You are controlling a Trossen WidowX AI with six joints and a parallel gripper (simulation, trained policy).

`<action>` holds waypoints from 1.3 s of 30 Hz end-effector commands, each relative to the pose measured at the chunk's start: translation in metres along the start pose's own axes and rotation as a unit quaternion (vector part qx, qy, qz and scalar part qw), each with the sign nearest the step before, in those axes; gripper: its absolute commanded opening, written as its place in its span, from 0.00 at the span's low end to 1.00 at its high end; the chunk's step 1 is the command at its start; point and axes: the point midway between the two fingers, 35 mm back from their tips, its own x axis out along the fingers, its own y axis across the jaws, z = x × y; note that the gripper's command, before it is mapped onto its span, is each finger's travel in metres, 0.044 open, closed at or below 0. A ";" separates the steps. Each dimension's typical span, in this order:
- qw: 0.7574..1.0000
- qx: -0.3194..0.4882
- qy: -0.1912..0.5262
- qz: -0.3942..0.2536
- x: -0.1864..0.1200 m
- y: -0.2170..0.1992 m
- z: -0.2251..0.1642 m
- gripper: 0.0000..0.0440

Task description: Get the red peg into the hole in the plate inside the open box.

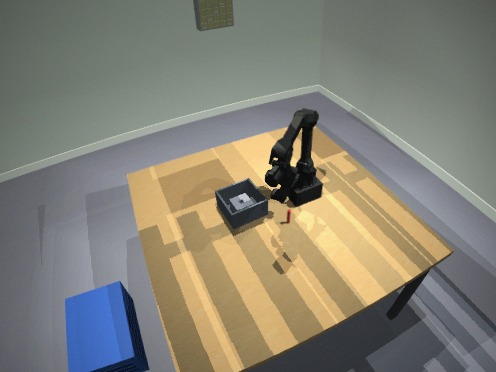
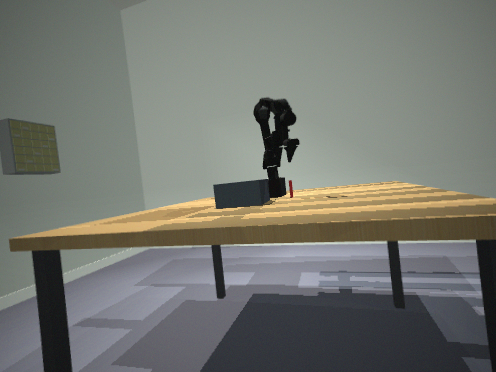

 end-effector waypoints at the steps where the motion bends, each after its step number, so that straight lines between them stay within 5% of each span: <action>1: 1.000 -0.003 0.013 -0.017 0.014 0.000 -0.003 1.00; 33: 0.999 0.007 0.026 -0.029 0.118 0.019 -0.008 0.99; 39: 0.999 0.006 0.026 -0.037 0.133 0.017 -0.008 0.75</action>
